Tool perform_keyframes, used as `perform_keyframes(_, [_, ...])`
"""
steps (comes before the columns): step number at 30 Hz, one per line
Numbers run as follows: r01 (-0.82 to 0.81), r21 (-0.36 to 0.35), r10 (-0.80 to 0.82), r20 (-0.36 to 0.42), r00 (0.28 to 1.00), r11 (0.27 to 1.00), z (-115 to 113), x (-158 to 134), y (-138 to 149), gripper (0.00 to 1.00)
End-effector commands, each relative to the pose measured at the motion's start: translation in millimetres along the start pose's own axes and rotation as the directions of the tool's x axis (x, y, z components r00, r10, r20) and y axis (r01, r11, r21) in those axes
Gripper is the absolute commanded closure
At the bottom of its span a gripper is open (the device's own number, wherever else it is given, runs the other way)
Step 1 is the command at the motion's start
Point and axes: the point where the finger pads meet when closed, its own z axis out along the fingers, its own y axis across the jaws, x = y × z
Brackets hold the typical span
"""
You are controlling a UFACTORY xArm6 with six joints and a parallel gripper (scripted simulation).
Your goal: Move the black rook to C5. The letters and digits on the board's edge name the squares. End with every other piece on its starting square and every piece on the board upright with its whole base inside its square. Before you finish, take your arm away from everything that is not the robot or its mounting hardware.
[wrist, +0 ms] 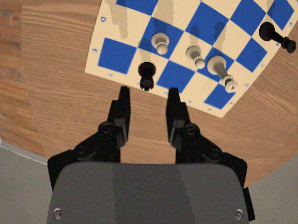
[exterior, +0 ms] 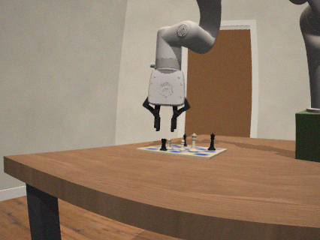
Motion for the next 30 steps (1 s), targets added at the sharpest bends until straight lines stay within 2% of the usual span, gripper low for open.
perform_keyframes(1, [0.000,0.004,0.000,0.000,1.000,1.000,2.7,0.3,-1.8,0.63])
perform_keyframes(14, [0.000,0.004,0.000,0.000,1.000,1.000,13.4,0.5,-1.7,0.63])
perform_keyframes(30, [0.000,0.004,0.000,-0.001,1.000,1.000,14.7,0.6,-1.7,0.63])
